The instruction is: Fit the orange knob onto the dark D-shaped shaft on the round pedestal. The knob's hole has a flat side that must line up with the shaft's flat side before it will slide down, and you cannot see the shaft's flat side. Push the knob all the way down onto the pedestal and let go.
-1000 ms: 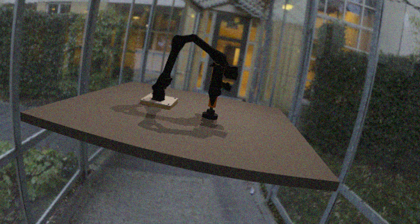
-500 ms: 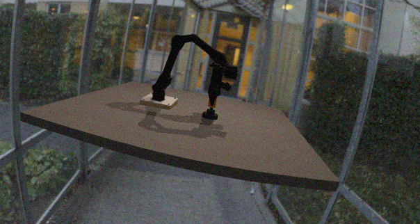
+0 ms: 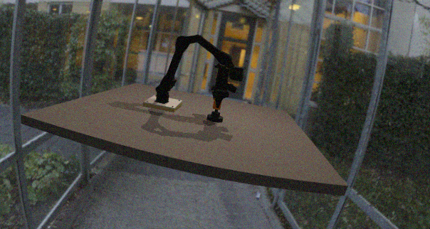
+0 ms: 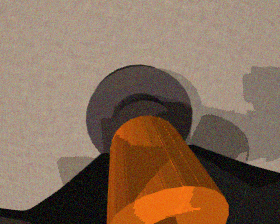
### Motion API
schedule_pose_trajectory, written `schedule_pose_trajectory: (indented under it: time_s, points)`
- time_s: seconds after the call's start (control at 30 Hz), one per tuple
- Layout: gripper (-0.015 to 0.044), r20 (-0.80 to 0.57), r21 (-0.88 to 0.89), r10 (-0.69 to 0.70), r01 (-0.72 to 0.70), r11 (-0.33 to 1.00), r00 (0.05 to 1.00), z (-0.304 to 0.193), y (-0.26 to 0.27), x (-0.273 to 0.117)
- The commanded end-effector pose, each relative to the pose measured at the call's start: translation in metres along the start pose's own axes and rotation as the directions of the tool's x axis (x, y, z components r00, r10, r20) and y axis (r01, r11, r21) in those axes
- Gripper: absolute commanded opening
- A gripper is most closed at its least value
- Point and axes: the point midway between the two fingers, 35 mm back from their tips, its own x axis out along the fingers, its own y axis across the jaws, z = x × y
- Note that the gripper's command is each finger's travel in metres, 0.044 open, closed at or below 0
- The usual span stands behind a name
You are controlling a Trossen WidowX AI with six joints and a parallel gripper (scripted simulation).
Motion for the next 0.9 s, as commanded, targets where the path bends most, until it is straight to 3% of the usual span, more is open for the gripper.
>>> schedule_pose_trajectory:
  time_s: [0.0,0.87]
  points:
    - [0.0000,0.007,-0.029,-0.005,0.005,1.000,1.000,0.0033,-0.0021,-0.0017]
    - [0.0000,0.007,-0.029,-0.005,0.005,1.000,1.000,0.0029,-0.0024,-0.0025]
